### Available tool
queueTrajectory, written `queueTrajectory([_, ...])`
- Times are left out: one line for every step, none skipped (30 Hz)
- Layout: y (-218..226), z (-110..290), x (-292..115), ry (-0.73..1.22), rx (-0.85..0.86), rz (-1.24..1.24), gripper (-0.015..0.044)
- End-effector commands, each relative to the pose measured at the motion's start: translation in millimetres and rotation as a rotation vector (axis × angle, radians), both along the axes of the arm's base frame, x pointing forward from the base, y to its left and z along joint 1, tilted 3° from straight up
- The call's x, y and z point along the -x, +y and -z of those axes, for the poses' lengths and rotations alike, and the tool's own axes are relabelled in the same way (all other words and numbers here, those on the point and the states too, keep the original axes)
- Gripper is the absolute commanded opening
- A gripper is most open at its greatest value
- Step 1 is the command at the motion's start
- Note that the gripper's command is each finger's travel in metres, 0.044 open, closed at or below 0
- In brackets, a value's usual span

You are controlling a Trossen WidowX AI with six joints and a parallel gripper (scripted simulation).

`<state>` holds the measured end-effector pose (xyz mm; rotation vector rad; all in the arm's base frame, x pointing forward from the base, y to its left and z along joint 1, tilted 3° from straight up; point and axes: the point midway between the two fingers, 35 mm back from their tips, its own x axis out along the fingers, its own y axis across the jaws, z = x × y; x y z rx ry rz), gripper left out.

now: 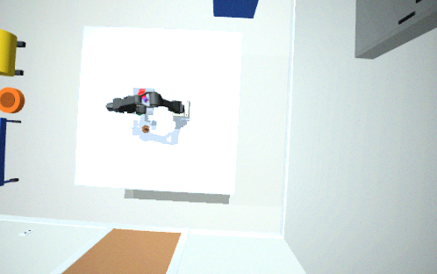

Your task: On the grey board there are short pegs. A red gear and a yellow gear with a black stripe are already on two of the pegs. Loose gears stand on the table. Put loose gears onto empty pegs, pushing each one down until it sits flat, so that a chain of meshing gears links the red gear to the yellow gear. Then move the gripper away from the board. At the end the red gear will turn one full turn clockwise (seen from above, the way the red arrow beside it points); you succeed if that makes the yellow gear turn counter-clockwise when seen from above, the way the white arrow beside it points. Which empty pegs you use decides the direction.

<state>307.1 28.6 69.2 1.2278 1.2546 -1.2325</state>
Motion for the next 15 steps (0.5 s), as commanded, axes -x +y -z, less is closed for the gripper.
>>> queueTrajectory([-8.8,4.1,-2.6,-0.002,0.006,-0.007,0.0])
queueTrajectory([-11.3,5.2,-3.3,-0.003,0.007,-0.008,0.0])
queueTrajectory([-13.8,6.2,-4.0,-0.003,0.008,-0.009,0.0])
queueTrajectory([-16.2,7.3,-4.7,-0.004,0.008,-0.01,0.0])
queueTrajectory([-18.7,8.3,-5.4,-0.004,0.009,-0.011,0.0])
queueTrajectory([-21.2,9.4,-6.0,-0.005,0.01,-0.012,0.0])
queueTrajectory([-23.6,10.4,-6.6,-0.005,0.01,-0.013,0.0])
queueTrajectory([-26.1,11.4,-7.2,-0.006,0.011,-0.014,0.0])
queueTrajectory([-28.6,12.5,-7.8,-0.007,0.011,-0.015,0.0])
queueTrajectory([-31.1,13.5,-8.3,-0.007,0.012,-0.016,0.0])
queueTrajectory([-33.6,14.6,-8.9,-0.008,0.013,-0.017,0.0])
queueTrajectory([-36.1,15.6,-9.4,-0.008,0.013,-0.018,0.0])
queueTrajectory([-38.7,16.7,-9.9,-0.009,0.014,-0.019,0.0])
queueTrajectory([-41.2,17.8,-10.3,-0.009,0.015,-0.019,0.0])
queueTrajectory([-43.7,18.8,-10.7,-0.01,0.015,-0.02,0.0])
